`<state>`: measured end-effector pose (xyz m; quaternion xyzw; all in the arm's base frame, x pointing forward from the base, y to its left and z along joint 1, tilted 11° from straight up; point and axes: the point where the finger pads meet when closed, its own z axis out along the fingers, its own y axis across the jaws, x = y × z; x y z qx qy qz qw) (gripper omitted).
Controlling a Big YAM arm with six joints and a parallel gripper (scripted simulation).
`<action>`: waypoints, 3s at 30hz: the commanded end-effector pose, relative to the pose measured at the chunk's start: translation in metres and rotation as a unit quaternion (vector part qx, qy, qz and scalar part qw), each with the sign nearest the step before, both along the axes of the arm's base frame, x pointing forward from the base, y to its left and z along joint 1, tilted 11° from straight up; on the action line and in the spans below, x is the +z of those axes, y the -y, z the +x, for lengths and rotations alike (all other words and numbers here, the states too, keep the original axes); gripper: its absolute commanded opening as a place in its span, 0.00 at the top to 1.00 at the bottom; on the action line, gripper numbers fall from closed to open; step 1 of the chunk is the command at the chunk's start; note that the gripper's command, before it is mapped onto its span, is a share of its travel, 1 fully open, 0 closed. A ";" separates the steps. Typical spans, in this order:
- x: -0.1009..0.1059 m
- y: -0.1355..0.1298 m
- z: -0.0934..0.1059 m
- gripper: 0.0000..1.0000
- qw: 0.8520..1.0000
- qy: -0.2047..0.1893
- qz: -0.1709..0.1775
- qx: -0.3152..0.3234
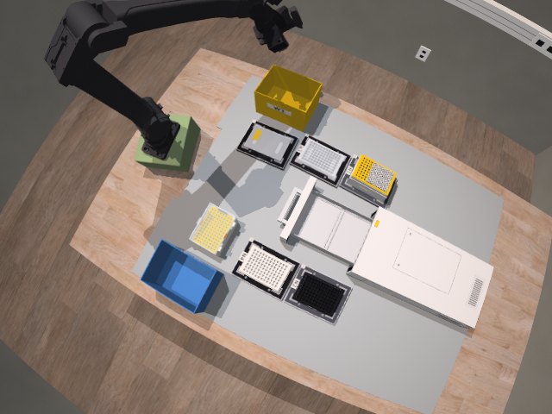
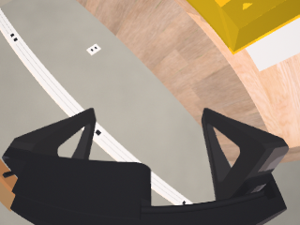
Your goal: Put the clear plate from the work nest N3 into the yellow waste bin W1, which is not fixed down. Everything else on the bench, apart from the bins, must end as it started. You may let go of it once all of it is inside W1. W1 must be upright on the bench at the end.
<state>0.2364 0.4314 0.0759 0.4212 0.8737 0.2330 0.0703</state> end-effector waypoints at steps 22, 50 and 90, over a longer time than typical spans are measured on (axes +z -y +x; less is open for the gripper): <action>0.043 -0.005 0.036 1.00 0.999 0.032 0.010 0.013; 0.059 0.088 0.118 1.00 0.988 0.063 -0.117 0.082; 0.088 0.256 0.183 1.00 0.934 0.022 -0.279 0.220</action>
